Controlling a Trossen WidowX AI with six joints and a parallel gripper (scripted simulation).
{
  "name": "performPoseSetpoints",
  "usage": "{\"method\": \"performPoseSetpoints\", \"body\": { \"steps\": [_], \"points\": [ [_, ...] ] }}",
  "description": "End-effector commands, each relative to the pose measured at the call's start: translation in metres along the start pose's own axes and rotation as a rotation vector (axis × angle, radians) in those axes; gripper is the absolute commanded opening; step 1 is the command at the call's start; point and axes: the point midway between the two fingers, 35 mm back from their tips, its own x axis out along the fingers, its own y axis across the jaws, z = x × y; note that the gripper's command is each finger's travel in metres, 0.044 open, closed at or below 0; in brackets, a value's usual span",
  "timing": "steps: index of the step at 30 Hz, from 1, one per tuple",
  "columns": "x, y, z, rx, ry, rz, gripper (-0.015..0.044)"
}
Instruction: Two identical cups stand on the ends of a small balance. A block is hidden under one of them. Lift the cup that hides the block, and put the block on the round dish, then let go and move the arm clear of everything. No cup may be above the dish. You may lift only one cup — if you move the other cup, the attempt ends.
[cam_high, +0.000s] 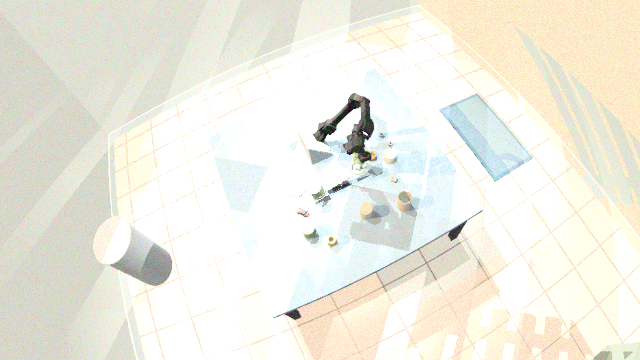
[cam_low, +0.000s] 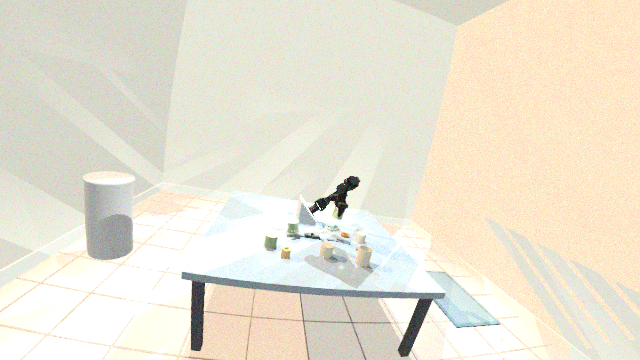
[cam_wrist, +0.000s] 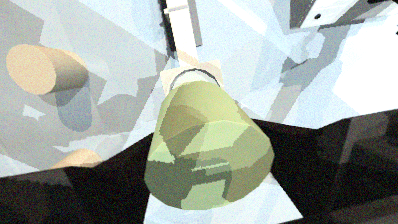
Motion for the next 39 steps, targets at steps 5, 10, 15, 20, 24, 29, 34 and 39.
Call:
{"method": "performPoseSetpoints", "body": {
  "steps": [5,10,15,20,24,29,34,39],
  "points": [
    [0.0,0.0,0.0,0.0,0.0,0.002,0.0],
    [0.0,0.0,0.0,0.0,0.0,0.002,0.0],
    [0.0,0.0,0.0,0.0,0.0,0.002,0.0],
    [0.006,-0.003,-0.009,-0.005,-0.003,-0.005,0.0],
    [0.023,-0.015,-0.034,-0.02,-0.007,-0.021,0.0],
    [0.042,-0.034,-0.062,-0.04,-0.005,-0.04,0.0],
    [0.059,-0.056,-0.087,-0.059,0.005,-0.06,0.0],
    [0.074,-0.082,-0.108,-0.078,0.022,-0.083,0.0]
  ]
}}
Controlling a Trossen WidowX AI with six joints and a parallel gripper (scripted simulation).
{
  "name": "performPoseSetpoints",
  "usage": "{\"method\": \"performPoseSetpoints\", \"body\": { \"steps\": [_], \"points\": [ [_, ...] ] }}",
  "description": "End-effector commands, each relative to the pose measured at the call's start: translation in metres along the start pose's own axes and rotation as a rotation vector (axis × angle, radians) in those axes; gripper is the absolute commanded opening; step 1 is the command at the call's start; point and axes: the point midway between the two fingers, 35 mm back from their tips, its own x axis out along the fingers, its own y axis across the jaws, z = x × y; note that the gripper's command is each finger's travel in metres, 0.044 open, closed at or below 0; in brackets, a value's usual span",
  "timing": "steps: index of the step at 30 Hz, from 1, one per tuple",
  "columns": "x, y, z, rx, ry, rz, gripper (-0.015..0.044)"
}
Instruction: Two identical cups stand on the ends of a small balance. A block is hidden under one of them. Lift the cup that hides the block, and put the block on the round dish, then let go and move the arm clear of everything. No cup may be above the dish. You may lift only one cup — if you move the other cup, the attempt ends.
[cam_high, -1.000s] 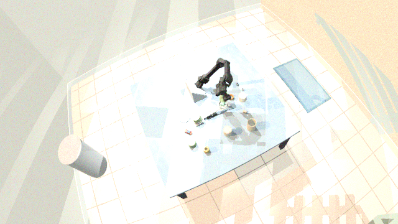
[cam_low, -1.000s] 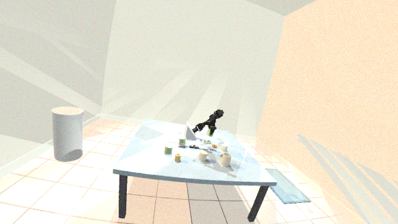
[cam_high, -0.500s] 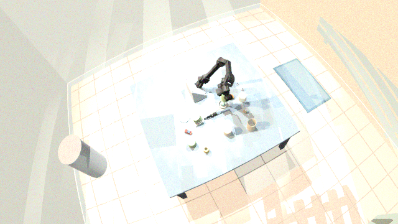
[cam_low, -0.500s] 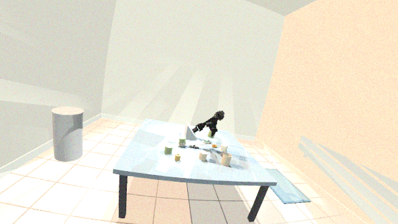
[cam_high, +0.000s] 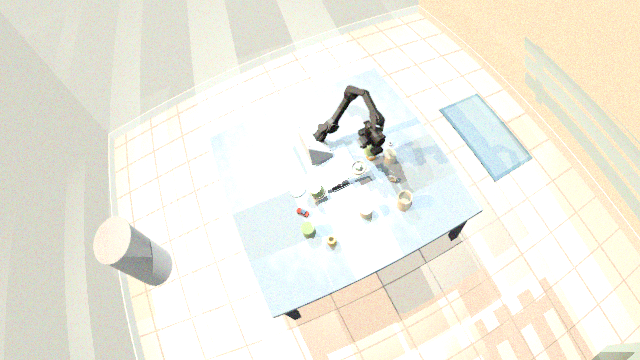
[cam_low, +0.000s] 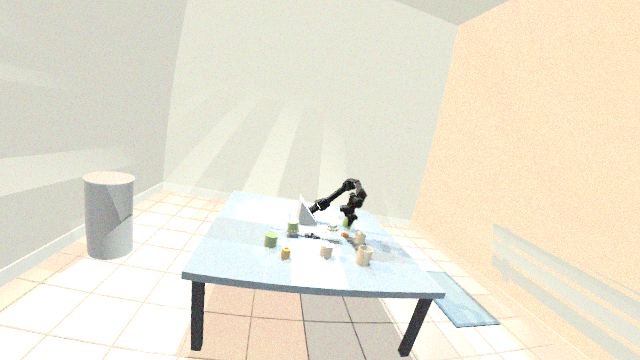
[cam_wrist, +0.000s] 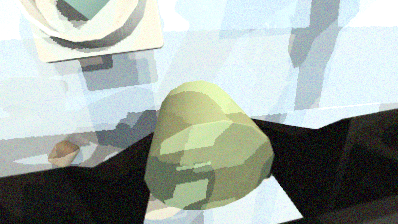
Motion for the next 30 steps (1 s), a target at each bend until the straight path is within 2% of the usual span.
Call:
{"method": "performPoseSetpoints", "body": {
  "steps": [1,7,15,30],
  "points": [
    [0.008,-0.014,-0.014,-0.013,0.014,-0.005,0.0],
    [0.017,-0.017,-0.016,-0.016,0.016,-0.009,0.0],
    [0.048,-0.018,-0.017,-0.016,0.019,-0.008,0.0],
    [0.067,-0.018,-0.018,-0.016,0.02,-0.008,0.0]
  ]
}}
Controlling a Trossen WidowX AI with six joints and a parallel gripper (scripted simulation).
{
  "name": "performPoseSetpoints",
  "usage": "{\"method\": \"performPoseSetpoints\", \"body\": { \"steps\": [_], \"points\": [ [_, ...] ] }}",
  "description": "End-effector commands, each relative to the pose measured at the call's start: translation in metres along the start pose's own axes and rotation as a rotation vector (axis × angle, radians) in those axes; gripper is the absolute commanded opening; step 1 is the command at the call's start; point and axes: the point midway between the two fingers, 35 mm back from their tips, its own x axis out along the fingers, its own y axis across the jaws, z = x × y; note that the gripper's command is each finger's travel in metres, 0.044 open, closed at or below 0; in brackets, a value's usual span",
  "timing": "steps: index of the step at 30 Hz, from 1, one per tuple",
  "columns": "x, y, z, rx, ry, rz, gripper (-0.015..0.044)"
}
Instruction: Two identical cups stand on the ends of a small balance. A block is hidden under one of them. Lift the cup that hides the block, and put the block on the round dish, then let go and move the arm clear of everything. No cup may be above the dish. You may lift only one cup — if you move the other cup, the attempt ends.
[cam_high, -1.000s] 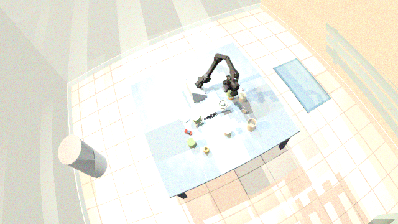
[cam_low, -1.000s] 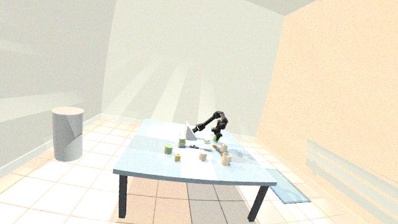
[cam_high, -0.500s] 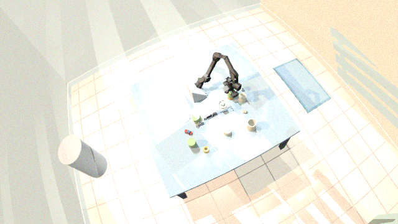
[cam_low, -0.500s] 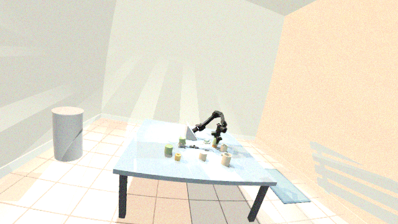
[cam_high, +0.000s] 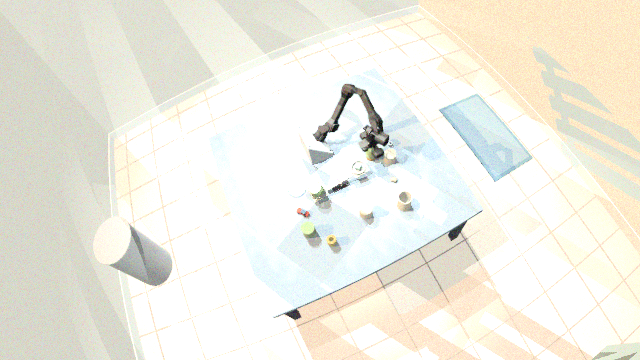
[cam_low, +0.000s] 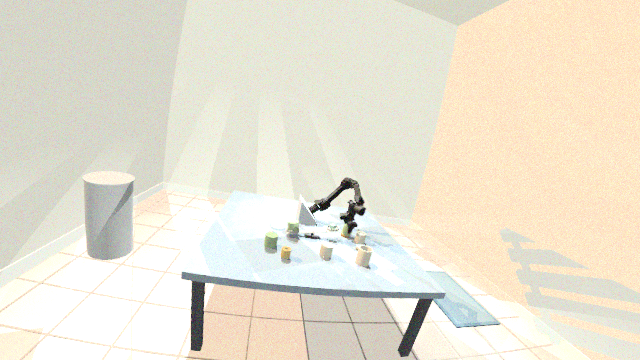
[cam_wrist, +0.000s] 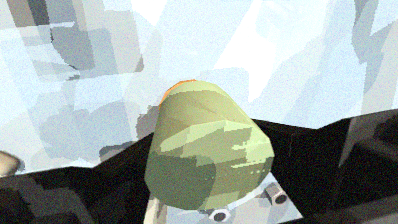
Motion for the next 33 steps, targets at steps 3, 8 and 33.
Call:
{"method": "performPoseSetpoints", "body": {
  "steps": [3,8,33],
  "points": [
    [0.012,-0.003,0.0,-0.004,0.0,-0.014,0.0],
    [0.002,0.0,0.0,0.003,-0.004,0.009,0.0131],
    [-0.071,0.017,0.014,0.007,-0.033,0.08,0.0282]
  ]
}}
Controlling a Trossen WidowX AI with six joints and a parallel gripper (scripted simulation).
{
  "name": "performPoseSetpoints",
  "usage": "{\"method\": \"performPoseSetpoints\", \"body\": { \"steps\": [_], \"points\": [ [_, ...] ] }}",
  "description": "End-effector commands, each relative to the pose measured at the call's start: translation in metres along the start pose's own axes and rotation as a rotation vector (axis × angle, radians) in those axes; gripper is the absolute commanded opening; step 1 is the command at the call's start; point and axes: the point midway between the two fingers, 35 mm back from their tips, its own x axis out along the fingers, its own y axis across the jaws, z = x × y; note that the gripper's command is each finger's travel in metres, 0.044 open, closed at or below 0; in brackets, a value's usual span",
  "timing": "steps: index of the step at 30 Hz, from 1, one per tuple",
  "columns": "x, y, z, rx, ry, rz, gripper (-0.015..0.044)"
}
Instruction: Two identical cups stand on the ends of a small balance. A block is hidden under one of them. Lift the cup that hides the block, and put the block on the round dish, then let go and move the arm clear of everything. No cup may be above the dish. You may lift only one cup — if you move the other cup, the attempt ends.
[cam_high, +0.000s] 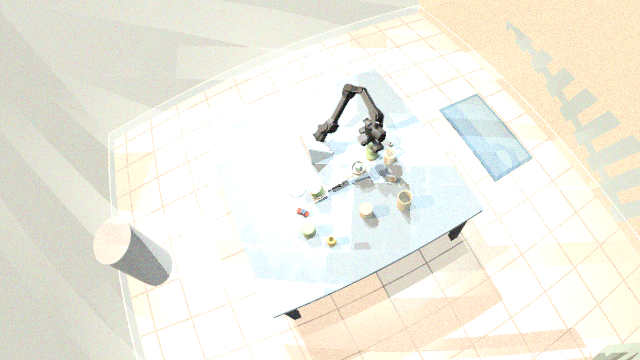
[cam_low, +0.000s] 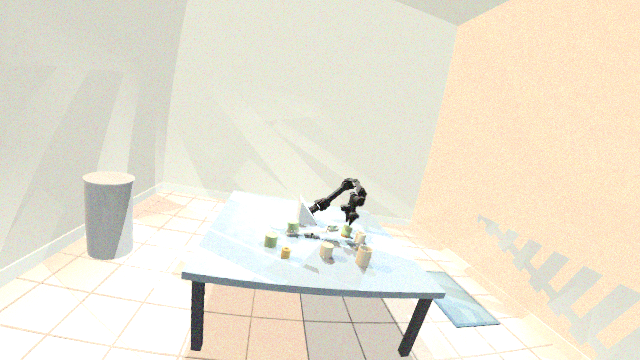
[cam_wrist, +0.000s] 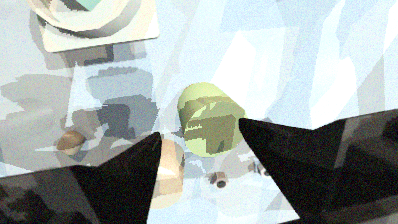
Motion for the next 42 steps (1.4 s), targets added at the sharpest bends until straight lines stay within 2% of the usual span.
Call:
{"method": "performPoseSetpoints", "body": {
  "steps": [1,6,22,42],
  "points": [
    [-0.008,0.009,0.007,-0.019,-0.014,0.025,0.026],
    [-0.011,0.022,0.023,-0.108,-0.025,0.009,0.026],
    [-0.032,0.071,0.123,-0.606,0.029,-0.062,0.026],
    [-0.005,0.07,0.124,-0.612,0.03,-0.061,0.026]
  ]
}}
